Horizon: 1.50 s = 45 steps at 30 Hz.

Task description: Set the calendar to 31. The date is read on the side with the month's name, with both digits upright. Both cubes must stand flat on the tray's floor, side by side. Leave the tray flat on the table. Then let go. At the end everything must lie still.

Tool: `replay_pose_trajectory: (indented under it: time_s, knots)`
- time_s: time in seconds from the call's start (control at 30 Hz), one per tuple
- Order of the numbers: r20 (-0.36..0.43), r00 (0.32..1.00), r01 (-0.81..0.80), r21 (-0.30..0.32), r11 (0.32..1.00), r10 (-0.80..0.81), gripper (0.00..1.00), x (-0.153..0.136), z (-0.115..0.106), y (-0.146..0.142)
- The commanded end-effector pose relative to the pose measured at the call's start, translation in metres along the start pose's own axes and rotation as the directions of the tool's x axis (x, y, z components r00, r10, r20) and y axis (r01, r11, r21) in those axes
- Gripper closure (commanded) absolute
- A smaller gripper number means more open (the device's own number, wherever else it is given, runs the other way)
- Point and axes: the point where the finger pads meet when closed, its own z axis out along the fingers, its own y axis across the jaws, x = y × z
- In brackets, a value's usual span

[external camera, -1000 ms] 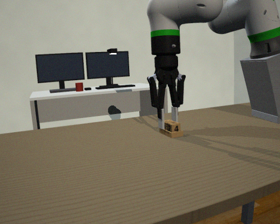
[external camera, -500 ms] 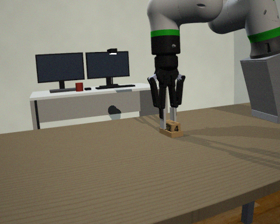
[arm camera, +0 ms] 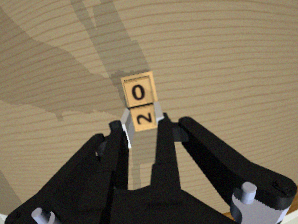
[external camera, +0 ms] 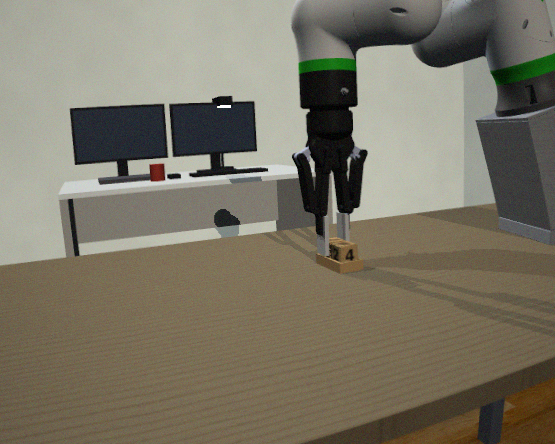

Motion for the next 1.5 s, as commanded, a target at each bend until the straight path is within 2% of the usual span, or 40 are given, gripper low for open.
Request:
replay_pose_trajectory:
  time_s: [0.0, 0.33, 0.47, 0.73, 0.8, 0.9, 1.47]
  knots:
    - [0.000, 1.000, 0.000, 0.000, 1.000, 0.000, 0.83, 0.000, 0.000, 0.000]
    - [0.000, 1.000, 0.000, 0.000, 1.000, 0.000, 0.83, 0.000, -0.006, 0.000]
    - [0.000, 1.000, 0.000, 0.000, 1.000, 0.000, 0.83, 0.000, -0.026, 0.000]
    - [0.000, 1.000, 0.000, 0.000, 1.000, 0.000, 0.83, 0.000, -0.084, 0.000]
    - [0.000, 1.000, 0.000, 0.000, 1.000, 0.000, 0.83, 0.000, -0.084, 0.000]
    - [0.000, 1.000, 0.000, 0.000, 1.000, 0.000, 0.83, 0.000, -0.096, 0.000]
    - [0.000, 0.999, -0.035, 0.001, 0.999, 0.035, 0.83, 0.005, -0.099, 0.001]
